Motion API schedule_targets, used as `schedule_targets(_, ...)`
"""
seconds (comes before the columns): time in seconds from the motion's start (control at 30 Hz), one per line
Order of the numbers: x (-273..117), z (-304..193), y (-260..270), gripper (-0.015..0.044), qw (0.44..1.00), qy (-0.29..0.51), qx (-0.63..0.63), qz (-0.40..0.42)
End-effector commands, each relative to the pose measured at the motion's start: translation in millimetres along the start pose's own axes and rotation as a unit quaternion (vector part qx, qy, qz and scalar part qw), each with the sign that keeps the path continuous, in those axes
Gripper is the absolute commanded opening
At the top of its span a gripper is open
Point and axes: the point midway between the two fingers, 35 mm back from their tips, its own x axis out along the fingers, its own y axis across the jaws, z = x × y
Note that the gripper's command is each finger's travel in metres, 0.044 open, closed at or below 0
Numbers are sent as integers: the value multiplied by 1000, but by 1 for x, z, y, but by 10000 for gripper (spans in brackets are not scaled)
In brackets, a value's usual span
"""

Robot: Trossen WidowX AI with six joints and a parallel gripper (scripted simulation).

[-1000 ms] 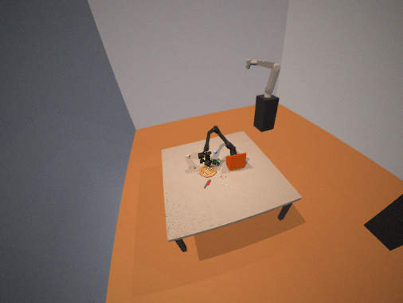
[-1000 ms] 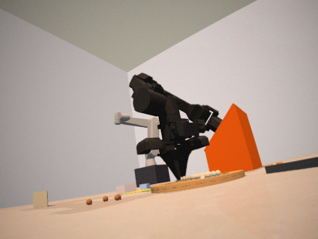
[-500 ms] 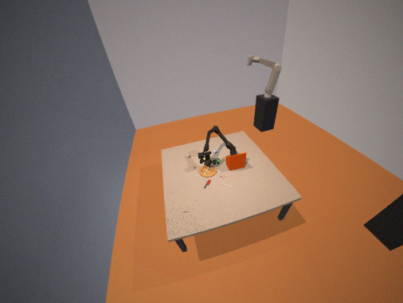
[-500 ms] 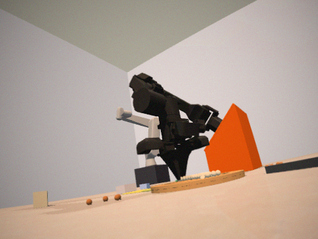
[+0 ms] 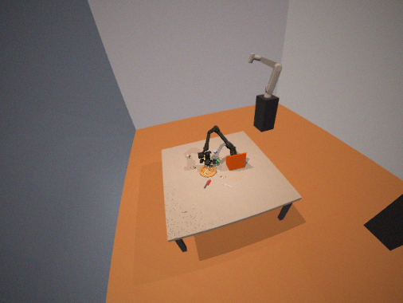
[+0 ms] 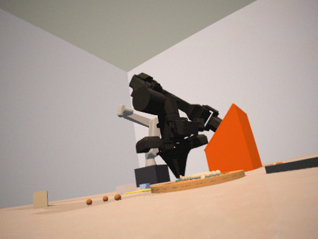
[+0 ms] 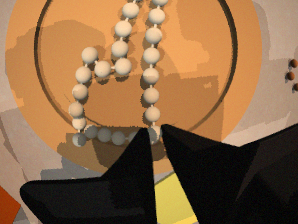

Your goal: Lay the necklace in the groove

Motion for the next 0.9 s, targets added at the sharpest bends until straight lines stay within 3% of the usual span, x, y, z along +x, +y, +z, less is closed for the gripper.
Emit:
schedule_targets(0.0,-2,-8,-10,0,1000,-1,3,-3)
schedule_targets(0.6,6,-8,-11,0,1000,-1,3,-3)
schedule_targets(0.87,3,-9,-12,210,1000,-1,6,-5)
